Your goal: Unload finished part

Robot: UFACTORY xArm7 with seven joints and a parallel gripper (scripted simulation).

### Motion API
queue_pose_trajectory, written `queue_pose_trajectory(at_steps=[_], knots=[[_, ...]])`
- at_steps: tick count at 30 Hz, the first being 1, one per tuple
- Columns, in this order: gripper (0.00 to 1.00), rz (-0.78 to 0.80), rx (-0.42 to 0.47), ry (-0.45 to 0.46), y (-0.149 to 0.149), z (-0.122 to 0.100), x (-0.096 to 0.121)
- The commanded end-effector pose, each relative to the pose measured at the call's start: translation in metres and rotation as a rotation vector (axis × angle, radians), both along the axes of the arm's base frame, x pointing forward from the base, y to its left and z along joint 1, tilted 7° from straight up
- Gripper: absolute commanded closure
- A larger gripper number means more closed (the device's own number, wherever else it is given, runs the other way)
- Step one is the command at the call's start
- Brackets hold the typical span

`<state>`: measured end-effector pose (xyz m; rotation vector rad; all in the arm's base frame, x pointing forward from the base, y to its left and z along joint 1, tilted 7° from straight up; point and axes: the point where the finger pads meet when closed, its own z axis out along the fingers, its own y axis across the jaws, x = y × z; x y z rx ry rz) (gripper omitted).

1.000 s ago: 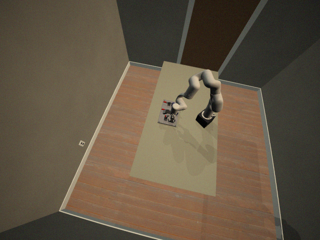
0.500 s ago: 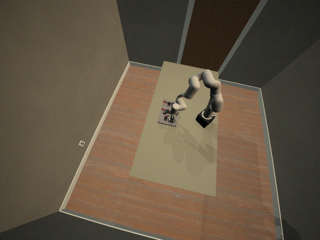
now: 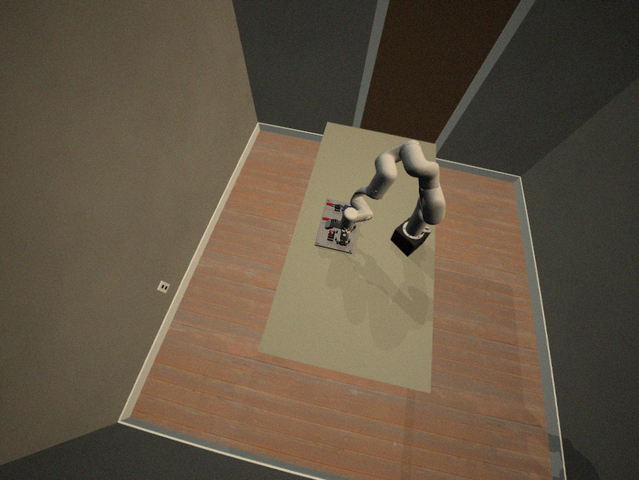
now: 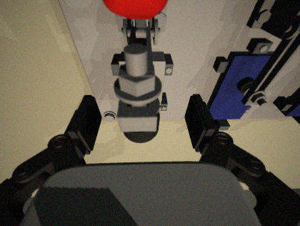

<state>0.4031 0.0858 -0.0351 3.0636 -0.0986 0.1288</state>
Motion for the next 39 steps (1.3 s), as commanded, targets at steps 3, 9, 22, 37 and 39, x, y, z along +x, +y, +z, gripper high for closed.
queue_pose_trajectory(at_steps=[3, 9, 22, 37, 39], knots=[[0.0, 0.0, 0.001, -0.004, 0.0, -0.005, 0.002], [0.0, 0.0, 0.001, -0.004, -0.001, -0.014, 0.003], [0.0, 0.0, 0.001, -0.004, -0.001, -0.024, 0.004], [0.0, 0.0, 0.001, -0.004, -0.001, -0.025, 0.004], [0.0, 0.0, 0.001, -0.004, -0.001, -0.025, 0.004]])
